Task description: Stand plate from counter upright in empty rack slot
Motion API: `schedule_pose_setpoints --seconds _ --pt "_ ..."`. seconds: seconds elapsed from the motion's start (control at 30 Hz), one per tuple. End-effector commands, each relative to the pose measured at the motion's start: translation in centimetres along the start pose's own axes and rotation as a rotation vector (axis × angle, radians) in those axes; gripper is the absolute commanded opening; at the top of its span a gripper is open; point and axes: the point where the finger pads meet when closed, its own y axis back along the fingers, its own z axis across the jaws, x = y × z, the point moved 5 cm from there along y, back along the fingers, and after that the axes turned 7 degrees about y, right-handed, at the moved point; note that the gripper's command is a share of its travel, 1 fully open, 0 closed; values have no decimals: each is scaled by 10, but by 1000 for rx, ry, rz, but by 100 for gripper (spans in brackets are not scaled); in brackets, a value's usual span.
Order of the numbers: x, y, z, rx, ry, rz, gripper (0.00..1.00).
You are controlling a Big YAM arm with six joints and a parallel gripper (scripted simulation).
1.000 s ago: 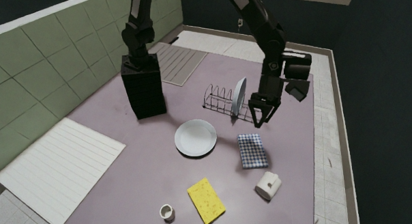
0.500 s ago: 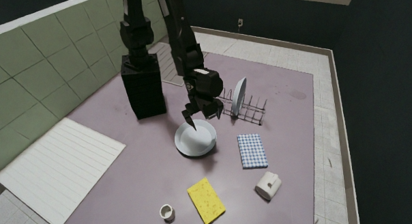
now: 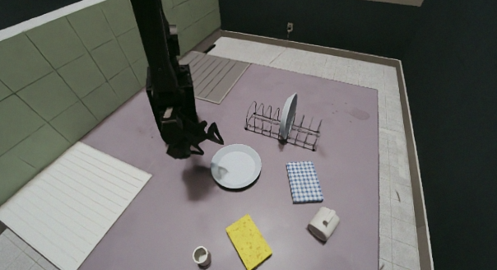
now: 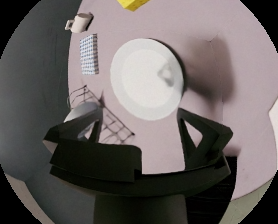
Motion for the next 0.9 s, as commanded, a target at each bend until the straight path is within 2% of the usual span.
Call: schedule_pose_setpoints --seconds 0.0,0.07,0.27,0.47,0.57,0.6,0.87 --pt "-4 2 -19 -53 13 -34 100" --pt "5 3 -31 -78 -35 -7 100" --pt "14 6 -49 -137 -89 -3 100" --pt "10 8 -48 -151 -76 -12 100" --pt "15 7 -47 -151 -80 0 100" --pt "15 8 -48 -150 -84 -2 26" --pt "15 8 -48 -150 -89 -2 26"
